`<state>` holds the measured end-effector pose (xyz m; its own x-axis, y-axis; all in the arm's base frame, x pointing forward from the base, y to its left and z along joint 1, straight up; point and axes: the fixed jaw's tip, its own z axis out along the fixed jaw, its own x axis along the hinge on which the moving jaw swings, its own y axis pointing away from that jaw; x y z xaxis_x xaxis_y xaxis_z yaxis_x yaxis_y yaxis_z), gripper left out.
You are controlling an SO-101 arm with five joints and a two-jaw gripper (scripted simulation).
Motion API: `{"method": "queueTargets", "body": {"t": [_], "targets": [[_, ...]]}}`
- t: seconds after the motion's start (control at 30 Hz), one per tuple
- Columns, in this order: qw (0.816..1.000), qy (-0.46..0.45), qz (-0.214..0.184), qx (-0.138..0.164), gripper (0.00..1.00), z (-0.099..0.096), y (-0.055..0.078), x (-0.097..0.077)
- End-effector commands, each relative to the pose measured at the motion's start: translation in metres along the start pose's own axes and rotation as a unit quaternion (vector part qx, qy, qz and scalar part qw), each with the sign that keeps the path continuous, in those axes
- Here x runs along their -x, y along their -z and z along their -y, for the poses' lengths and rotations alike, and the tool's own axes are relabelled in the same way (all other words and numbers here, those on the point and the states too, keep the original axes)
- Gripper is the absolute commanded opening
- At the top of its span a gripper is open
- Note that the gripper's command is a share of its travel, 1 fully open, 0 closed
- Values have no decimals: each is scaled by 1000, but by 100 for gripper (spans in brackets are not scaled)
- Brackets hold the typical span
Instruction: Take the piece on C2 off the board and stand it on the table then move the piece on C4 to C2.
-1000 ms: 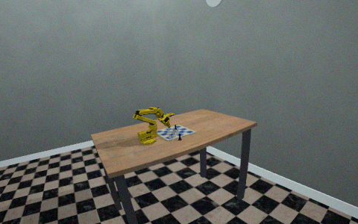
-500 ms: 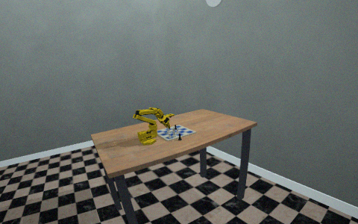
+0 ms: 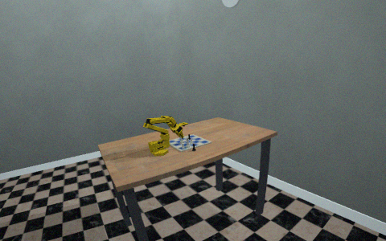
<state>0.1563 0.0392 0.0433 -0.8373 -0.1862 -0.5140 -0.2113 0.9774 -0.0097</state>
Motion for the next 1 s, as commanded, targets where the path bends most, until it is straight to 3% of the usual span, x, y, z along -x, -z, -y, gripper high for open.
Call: {"method": "queueTargets", "body": {"t": [0.0,0.97], "targets": [[1000,5,1,3,0,-2,0,0],[1000,5,1,3,0,-2,-4,0]]}}
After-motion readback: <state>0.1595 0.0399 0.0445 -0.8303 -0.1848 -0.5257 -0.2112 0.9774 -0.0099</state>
